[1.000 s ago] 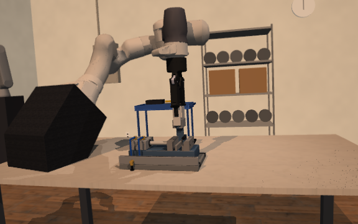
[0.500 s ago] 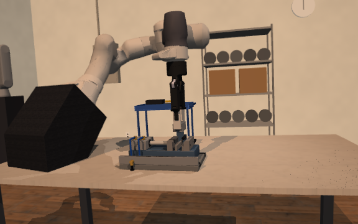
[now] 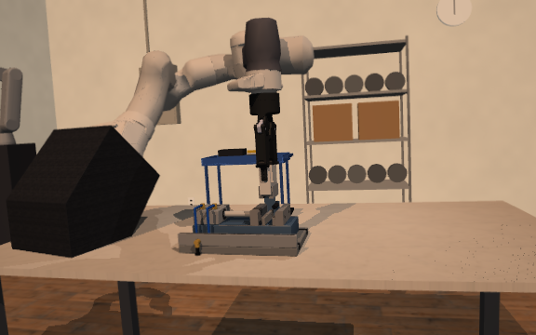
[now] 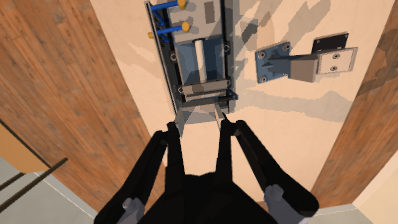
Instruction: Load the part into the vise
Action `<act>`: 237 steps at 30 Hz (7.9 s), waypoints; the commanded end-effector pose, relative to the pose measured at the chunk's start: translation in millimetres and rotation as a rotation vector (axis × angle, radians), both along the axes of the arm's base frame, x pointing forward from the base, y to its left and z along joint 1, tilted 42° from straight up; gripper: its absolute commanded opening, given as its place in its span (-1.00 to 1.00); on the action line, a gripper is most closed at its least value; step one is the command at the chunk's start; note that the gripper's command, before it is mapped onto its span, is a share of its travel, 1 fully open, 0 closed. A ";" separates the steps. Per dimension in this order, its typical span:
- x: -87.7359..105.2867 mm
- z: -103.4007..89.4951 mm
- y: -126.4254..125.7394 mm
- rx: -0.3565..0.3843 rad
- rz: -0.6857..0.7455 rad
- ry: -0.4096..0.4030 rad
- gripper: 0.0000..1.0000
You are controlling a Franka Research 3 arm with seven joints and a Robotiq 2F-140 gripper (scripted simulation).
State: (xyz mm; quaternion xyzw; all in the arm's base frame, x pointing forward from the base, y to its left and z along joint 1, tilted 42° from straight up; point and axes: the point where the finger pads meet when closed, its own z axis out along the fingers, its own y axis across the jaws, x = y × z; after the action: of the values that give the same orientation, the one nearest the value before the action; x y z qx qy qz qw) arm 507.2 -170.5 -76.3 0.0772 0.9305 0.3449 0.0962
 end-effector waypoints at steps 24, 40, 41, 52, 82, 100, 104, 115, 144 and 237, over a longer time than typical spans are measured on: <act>1.0 -0.9 -0.7 -0.005 0.000 -0.004 -1.00; 1.0 -0.9 -0.7 -0.005 0.000 -0.004 -1.00; 1.0 -0.9 -0.7 -0.005 0.000 -0.004 -1.00; 1.0 -1.0 -0.7 -0.005 0.000 -0.004 -1.00; 0.8 -1.6 -0.4 -0.006 0.003 -0.007 -1.00; 0.7 -2.1 -0.2 -0.006 0.005 -0.008 -1.00; 0.6 -2.2 -0.2 -0.007 0.005 -0.009 -1.00; 0.6 -2.4 -0.1 -0.007 0.006 -0.009 -1.00; 0.5 -2.5 -0.1 -0.007 0.007 -0.010 -1.00; 5.3 -20.9 14.3 -0.006 0.005 -0.008 -1.00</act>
State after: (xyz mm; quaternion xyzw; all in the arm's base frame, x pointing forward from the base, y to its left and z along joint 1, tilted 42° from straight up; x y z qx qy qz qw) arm 510.6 -155.3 -96.6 0.0750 0.9307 0.3448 0.0968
